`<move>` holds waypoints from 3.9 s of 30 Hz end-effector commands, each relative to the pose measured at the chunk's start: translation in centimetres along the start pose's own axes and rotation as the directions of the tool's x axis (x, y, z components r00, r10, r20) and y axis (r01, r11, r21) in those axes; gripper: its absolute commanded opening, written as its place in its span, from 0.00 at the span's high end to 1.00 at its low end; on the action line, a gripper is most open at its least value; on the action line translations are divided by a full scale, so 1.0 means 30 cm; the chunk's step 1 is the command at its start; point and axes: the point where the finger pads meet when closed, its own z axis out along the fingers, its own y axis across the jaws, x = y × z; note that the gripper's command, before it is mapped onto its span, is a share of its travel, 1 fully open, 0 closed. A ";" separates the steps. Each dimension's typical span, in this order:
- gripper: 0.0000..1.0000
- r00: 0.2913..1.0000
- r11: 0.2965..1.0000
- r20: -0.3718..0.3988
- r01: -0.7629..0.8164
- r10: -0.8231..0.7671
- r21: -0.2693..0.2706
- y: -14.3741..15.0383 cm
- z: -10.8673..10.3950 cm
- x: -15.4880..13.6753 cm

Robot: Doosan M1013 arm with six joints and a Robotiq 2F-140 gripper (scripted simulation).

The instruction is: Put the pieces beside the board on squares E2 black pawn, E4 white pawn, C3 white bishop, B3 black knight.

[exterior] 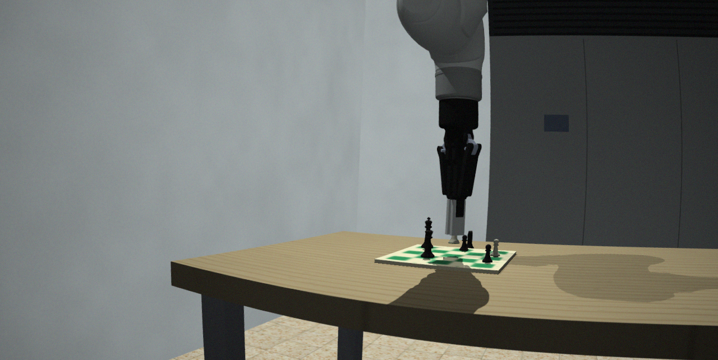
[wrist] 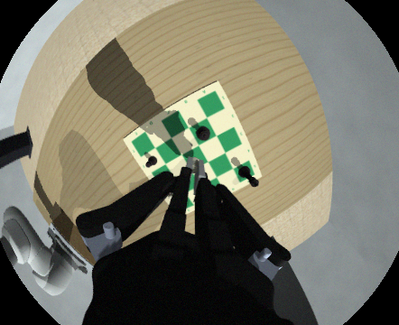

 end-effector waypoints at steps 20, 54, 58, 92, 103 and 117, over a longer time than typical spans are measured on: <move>1.00 1.000 1.000 -0.002 -0.004 0.004 -0.003 0.007 0.074 -0.004; 1.00 1.000 1.000 -0.002 -0.004 0.004 -0.003 0.008 0.074 -0.003; 1.00 1.000 1.000 -0.002 -0.003 0.003 -0.003 0.008 0.073 -0.001; 1.00 1.000 1.000 -0.002 -0.003 0.003 -0.003 0.009 0.073 0.001; 1.00 1.000 1.000 -0.002 -0.002 0.002 -0.003 0.010 0.073 0.004; 1.00 1.000 1.000 -0.002 -0.002 0.002 -0.003 0.010 0.073 0.004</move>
